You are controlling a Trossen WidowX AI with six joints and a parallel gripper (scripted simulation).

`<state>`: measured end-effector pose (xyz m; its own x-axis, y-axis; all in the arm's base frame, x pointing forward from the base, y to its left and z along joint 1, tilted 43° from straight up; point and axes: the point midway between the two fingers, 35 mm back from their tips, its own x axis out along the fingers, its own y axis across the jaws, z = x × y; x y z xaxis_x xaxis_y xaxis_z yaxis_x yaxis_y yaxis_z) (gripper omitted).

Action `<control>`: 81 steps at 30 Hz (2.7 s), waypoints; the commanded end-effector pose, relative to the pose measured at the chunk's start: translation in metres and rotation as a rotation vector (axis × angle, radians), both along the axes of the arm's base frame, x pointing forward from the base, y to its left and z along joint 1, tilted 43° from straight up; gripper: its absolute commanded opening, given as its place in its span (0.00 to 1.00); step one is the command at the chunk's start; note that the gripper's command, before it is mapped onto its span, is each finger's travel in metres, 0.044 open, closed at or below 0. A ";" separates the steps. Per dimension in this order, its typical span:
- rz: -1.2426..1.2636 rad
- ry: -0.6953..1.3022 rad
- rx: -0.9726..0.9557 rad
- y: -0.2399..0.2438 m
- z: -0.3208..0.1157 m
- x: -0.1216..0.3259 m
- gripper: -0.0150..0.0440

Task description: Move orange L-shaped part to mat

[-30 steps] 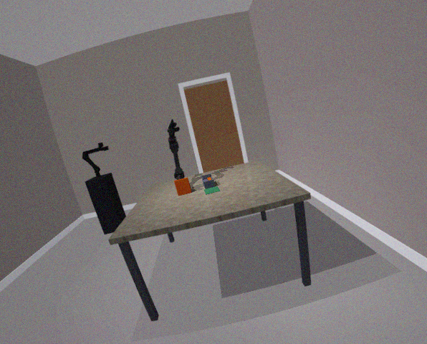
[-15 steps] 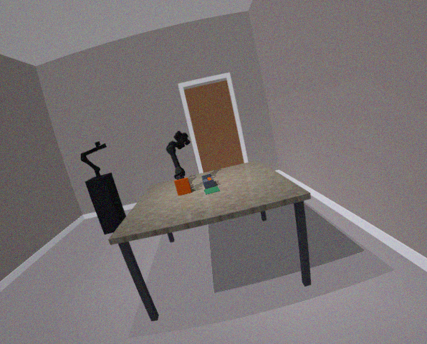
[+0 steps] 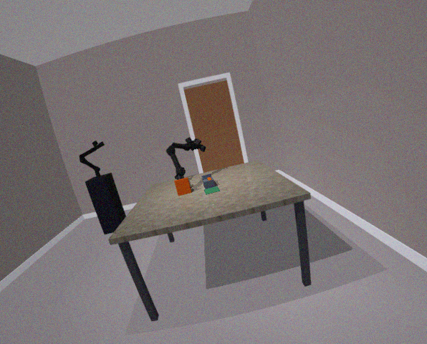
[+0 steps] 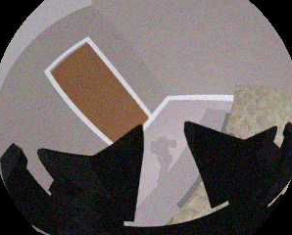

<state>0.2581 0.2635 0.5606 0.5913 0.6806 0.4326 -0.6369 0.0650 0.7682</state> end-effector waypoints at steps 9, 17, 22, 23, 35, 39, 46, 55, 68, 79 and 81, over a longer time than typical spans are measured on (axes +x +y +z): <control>-0.183 0.208 -0.669 -0.042 -0.176 0.103 0.56; -0.117 0.420 -1.024 -0.111 -0.291 0.119 0.56; 0.015 0.587 -1.170 -0.162 -0.356 0.100 0.56; 0.051 0.624 -1.188 -0.172 -0.368 0.093 0.56; 0.506 0.939 -0.998 -0.245 -0.434 -0.018 0.56; 0.506 0.939 -0.998 -0.245 -0.434 -0.018 0.56; 0.505 0.939 -0.999 -0.241 -0.439 -0.017 0.56; 0.506 0.937 -0.996 -0.194 -0.488 -0.018 0.56; 0.506 0.937 -0.996 -0.192 -0.491 -0.018 0.56; 0.506 0.937 -0.996 -0.179 -0.504 -0.018 0.56; 0.506 0.936 -0.995 -0.177 -0.507 -0.018 0.56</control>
<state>0.2429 0.0815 0.0598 0.0055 0.6759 -0.7369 -0.0622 0.7357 0.6744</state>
